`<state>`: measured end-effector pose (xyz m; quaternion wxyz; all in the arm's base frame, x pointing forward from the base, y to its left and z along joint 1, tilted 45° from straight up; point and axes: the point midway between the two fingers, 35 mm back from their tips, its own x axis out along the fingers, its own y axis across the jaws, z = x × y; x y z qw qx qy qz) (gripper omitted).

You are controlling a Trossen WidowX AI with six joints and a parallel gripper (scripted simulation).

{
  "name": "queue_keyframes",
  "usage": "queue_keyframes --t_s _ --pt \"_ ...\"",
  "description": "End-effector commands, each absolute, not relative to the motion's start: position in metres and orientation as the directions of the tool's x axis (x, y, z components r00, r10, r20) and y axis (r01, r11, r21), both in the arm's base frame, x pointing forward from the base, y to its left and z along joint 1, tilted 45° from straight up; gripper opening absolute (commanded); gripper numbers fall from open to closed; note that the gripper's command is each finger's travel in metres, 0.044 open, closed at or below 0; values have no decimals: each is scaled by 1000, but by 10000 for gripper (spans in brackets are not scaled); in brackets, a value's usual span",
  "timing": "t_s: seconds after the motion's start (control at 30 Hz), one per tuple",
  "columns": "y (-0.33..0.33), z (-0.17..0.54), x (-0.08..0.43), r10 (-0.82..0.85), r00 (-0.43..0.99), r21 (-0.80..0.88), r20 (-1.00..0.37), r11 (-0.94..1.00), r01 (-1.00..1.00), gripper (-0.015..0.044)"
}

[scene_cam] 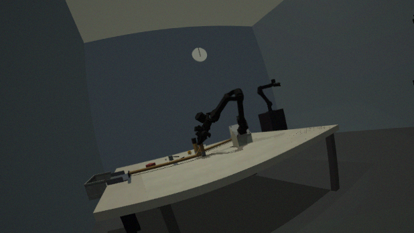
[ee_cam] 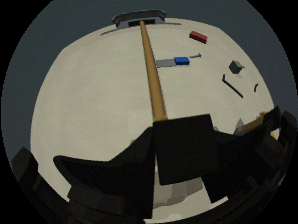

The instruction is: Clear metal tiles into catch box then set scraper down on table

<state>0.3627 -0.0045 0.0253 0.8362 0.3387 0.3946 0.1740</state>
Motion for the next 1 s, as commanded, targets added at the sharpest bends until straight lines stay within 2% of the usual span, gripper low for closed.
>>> queue_keyframes --t_s 0.0,0.97 --pt "-6 28 357 554 637 699 -536 714 -33 0" --pt "1 24 318 553 637 701 -536 713 -29 0"
